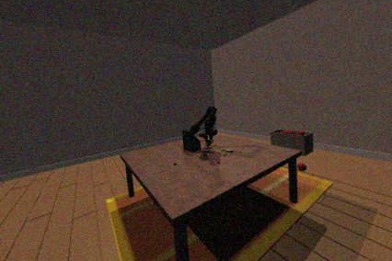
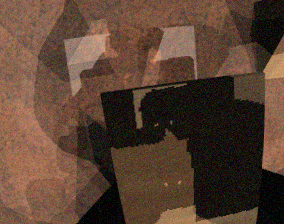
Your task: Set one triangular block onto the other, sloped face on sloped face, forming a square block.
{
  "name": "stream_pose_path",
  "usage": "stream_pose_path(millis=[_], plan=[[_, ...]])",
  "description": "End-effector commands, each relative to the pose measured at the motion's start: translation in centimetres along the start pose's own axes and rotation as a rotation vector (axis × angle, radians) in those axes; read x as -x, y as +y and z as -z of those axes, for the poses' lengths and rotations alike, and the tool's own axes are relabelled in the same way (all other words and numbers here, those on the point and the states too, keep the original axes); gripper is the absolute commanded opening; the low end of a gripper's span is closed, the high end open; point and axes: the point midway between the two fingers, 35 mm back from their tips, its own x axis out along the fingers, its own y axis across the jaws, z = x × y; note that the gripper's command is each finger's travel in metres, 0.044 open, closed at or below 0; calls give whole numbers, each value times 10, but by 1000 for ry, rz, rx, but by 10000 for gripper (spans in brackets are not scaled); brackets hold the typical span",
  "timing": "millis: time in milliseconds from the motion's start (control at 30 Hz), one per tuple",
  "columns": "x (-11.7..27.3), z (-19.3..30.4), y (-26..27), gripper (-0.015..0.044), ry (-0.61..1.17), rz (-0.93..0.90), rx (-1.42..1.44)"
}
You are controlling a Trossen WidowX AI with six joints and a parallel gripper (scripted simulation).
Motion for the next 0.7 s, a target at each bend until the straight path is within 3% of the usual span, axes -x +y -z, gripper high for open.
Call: stream_pose_path(millis=[0,667], plan=[[4,-2,-11,0,1,1,-10],[45,9,-97,0,1,13,-12]])
